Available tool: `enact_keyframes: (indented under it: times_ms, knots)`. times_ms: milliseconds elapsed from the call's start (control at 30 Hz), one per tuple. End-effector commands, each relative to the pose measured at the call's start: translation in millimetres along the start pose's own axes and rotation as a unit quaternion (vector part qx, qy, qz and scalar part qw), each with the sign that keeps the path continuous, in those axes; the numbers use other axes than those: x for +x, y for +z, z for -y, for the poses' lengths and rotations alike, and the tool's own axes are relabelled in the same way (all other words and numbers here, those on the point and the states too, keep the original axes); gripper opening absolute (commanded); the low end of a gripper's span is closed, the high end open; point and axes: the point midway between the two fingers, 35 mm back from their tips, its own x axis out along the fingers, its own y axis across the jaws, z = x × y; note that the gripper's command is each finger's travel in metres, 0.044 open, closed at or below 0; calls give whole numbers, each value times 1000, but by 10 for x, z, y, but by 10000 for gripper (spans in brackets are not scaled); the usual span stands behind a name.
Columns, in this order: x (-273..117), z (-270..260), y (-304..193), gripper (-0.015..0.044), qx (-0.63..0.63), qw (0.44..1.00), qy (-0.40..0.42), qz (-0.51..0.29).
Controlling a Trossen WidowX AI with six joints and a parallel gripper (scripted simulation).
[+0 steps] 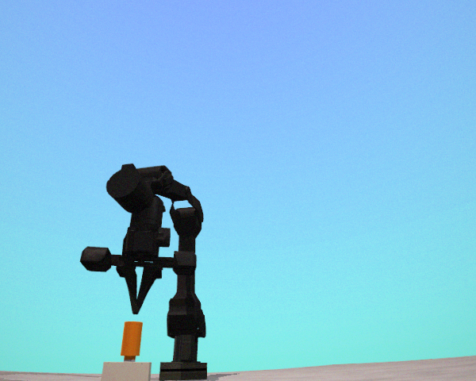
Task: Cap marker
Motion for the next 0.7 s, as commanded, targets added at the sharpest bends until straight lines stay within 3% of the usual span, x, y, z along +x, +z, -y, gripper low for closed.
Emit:
enact_keyframes:
  times_ms: [0,100,233,667]
  knots:
    - [-435,17,48,0,0,1000,-4,10]
    - [-732,4,15,0,0,1000,-4,10]
    - [-753,3,11,0,0,1000,-4,10]
    - [-753,3,11,341,0,1000,-4,10]
